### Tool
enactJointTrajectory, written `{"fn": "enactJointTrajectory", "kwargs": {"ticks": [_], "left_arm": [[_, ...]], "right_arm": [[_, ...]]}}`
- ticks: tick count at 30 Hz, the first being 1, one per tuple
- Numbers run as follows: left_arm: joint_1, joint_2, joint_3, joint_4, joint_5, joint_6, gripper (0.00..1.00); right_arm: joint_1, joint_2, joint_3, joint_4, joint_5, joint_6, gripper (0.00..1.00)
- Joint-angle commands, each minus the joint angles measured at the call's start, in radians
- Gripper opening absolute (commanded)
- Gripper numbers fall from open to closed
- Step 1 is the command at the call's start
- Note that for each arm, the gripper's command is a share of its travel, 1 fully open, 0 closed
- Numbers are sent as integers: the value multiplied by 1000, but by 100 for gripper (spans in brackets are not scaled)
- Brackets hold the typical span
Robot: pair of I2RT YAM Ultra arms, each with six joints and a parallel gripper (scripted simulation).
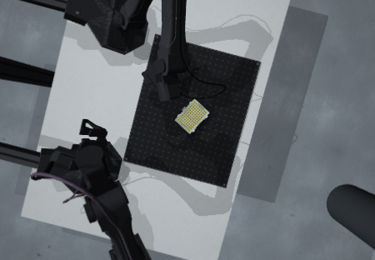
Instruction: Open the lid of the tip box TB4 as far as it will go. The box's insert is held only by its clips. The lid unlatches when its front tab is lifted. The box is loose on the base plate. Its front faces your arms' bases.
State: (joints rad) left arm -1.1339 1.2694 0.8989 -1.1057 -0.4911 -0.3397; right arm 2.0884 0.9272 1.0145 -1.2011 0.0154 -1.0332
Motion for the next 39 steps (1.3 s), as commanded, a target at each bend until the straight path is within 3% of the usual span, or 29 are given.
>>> {"fn": "enactJointTrajectory", "kwargs": {"ticks": [1, 21, 39], "left_arm": [[-7, -9, 9, -1, 0, 0, 100], [-1, -3, 3, 0, 0, 0, 100], [-1, -3, 3, 0, 0, 0, 100]], "right_arm": [[4, -3, 6, -6, -8, 1, 100], [-14, 8, 18, 43, 17, -10, 100], [-259, 75, -5, 583, -137, 436, 100]]}}
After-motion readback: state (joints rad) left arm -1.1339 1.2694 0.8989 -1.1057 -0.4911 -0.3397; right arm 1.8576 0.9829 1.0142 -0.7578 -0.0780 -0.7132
